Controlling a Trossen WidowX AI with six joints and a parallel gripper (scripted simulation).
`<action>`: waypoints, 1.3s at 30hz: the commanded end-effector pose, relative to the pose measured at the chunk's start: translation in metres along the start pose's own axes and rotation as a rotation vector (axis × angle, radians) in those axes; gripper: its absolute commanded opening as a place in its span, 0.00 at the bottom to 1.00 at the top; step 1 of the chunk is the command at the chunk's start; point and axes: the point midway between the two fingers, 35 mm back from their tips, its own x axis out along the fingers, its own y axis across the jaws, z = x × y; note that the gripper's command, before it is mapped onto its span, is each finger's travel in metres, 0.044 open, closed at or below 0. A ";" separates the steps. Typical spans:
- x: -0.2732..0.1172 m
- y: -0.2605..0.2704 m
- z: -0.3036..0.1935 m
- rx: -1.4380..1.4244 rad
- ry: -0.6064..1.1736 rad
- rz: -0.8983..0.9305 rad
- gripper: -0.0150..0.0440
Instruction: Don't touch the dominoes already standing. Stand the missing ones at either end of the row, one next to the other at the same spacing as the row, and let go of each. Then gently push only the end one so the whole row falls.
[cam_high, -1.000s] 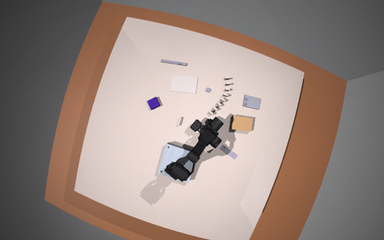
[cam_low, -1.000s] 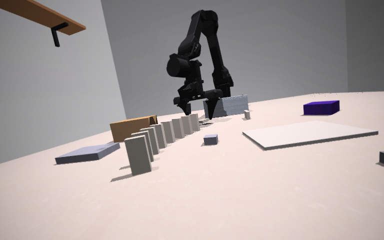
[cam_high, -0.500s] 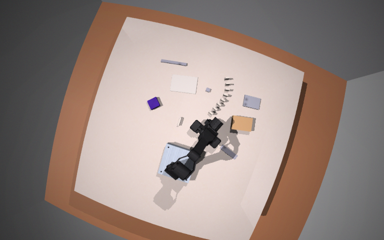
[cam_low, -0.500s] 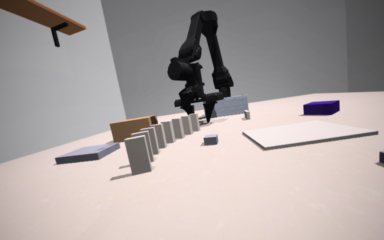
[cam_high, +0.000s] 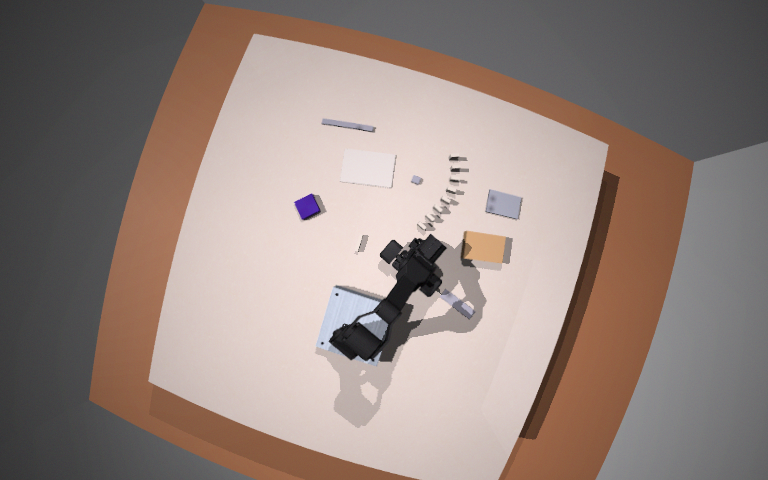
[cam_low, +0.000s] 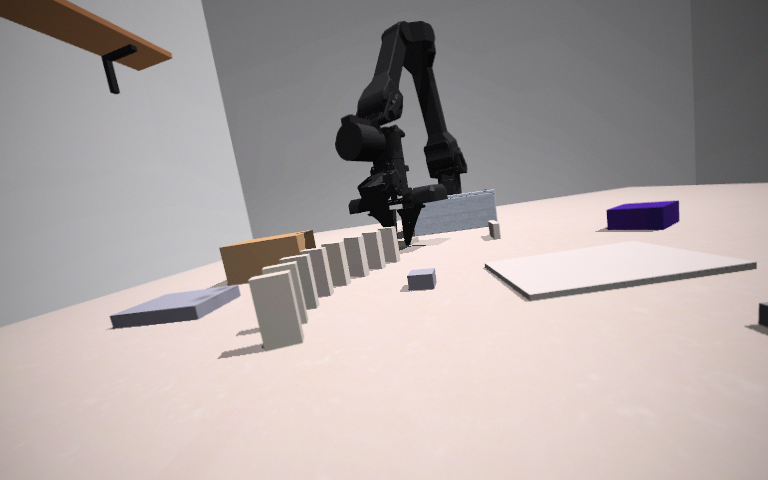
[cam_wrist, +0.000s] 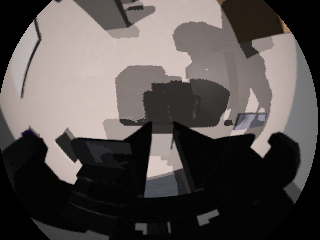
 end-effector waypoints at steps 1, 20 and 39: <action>-0.001 -0.001 -0.002 -0.006 0.005 -0.005 0.44; -0.100 0.035 0.051 0.006 -0.002 -0.002 0.44; -0.089 0.184 0.127 0.025 -0.032 0.011 0.44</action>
